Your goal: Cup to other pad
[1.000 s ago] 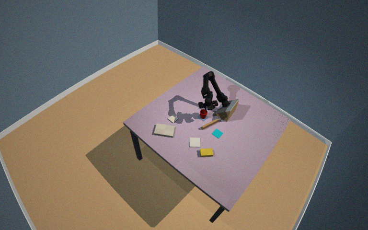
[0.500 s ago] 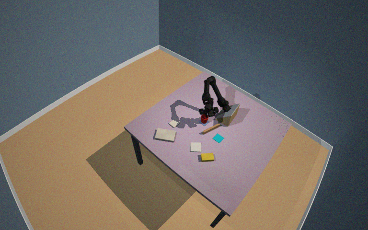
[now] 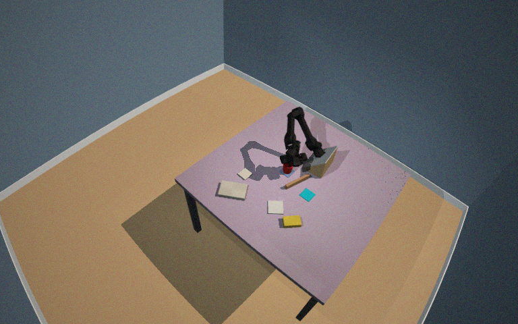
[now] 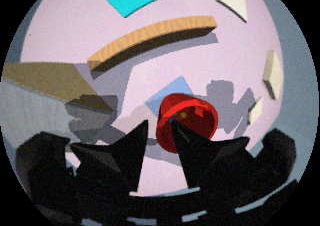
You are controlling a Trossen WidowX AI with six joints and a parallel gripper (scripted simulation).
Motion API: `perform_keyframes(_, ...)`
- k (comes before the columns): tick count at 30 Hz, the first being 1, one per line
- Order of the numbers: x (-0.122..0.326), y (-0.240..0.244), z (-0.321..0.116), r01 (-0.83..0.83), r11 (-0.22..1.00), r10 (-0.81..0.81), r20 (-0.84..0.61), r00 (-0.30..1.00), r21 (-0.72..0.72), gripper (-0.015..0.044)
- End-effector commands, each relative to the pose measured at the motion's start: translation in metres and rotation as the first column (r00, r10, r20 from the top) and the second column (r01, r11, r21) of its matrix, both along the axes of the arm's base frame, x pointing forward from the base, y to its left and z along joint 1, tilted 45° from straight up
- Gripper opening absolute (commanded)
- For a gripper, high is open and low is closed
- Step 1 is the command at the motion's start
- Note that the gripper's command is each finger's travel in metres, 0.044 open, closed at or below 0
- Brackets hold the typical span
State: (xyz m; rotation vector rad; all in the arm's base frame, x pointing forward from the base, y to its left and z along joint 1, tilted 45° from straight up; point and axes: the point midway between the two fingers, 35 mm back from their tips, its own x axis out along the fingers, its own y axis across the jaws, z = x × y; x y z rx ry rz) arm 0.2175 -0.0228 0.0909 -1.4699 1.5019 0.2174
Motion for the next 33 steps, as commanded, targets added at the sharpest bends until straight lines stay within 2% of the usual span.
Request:
perform_keyframes(1,0.0007,-0.0063,-0.0048,-0.004,1.0,0.004,-0.002,1.0,-0.009,0.0148)
perform_keyframes(11,0.0014,-0.0117,-0.0093,-0.003,1.0,0.003,-0.001,1.0,-0.012,0.0148)
perform_keyframes(33,0.0014,-0.0098,-0.0086,0.001,1.0,-0.001,0.001,1.0,-0.005,0.0001)
